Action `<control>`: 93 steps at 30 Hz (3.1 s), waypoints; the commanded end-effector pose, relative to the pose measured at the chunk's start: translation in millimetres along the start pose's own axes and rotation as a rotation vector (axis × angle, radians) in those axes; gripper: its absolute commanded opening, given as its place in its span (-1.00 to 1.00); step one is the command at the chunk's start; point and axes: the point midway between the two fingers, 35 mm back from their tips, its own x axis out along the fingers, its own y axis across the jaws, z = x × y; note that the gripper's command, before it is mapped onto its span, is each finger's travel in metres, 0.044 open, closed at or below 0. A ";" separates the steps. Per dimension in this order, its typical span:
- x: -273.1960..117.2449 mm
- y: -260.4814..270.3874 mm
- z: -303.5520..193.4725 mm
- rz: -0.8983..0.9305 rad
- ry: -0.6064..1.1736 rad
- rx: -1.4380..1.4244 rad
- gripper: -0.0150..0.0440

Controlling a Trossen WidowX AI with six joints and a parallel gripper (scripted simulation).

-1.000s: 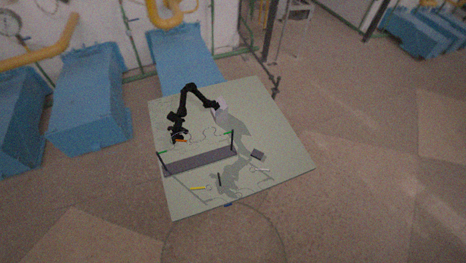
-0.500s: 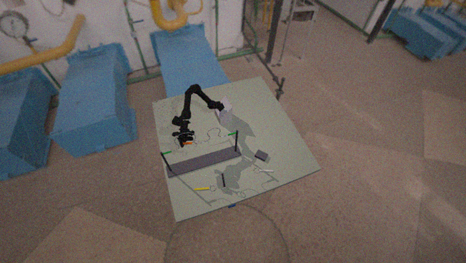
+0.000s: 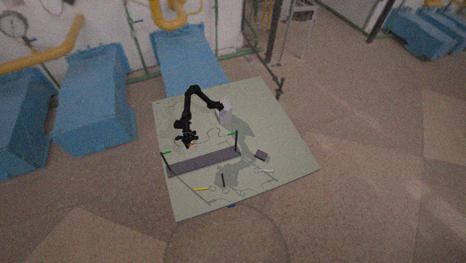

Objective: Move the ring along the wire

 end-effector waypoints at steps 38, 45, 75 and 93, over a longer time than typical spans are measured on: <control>-5.4 104.1 32.1 0.321 -0.071 0.559 -1.00; -7.2 111.7 36.9 0.331 -0.074 0.577 -1.00; -23.2 160.7 75.9 0.491 -0.111 0.867 -1.00; -48.0 186.7 126.0 0.694 -0.156 1.236 -1.00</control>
